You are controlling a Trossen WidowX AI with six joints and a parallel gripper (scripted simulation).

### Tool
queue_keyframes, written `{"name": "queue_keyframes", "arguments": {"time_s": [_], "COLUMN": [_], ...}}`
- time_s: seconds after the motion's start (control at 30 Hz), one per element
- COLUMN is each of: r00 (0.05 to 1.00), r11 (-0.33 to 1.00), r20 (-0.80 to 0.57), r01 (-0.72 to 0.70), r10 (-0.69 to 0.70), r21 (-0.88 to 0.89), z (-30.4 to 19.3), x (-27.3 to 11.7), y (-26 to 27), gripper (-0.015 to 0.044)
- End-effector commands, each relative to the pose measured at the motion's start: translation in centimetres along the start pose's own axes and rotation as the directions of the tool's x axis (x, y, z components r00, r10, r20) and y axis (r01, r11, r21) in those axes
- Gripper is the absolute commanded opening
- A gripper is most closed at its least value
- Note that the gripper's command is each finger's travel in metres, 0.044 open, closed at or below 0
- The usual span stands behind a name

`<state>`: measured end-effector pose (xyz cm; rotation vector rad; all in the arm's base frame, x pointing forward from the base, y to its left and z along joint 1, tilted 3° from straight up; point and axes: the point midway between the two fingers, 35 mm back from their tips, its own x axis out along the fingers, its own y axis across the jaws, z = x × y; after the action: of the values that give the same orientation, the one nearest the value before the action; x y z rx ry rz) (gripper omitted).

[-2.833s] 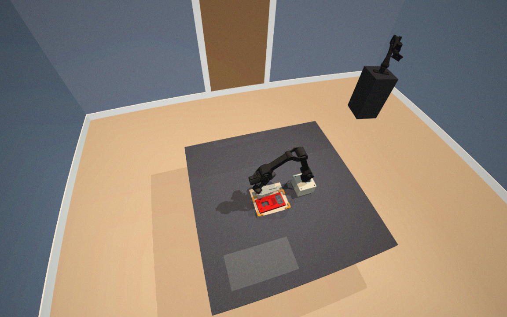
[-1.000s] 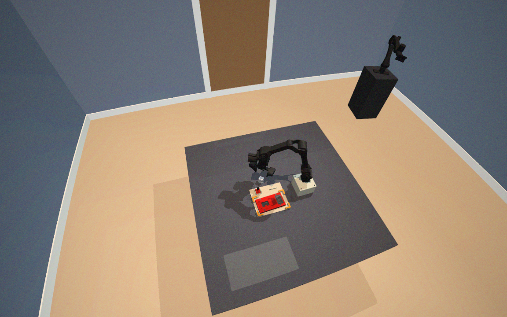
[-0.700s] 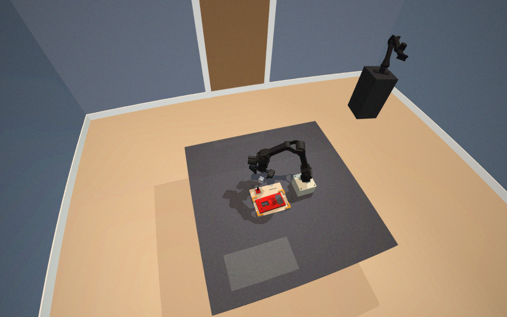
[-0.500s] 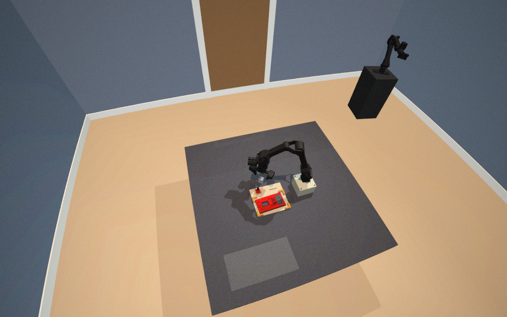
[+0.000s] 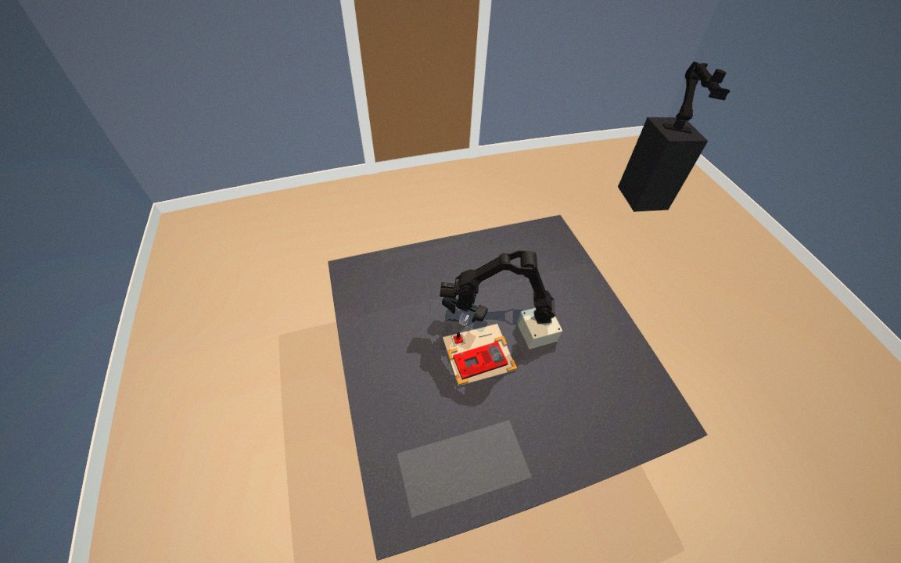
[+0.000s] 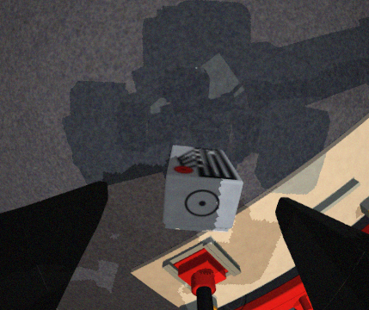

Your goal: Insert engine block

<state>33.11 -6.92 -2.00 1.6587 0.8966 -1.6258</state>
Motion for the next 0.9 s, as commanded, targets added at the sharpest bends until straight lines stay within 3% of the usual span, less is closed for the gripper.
{"name": "queue_keyframes", "arguments": {"time_s": [0.0, 0.57, 0.87], "r00": [1.0, 1.0, 1.0], "r11": [1.0, 1.0, 1.0], "r20": [0.001, 0.001, 0.001], "r01": [0.001, 0.001, 0.001], "r10": [-0.001, -0.001, -0.001], "r21": [-0.001, -0.001, -0.001], "z": [0.0, 0.0, 0.0], "x": [0.7, 3.1, 3.1], "y": [-0.1, -0.2, -0.2], "gripper": [0.044, 0.044, 0.0204]}}
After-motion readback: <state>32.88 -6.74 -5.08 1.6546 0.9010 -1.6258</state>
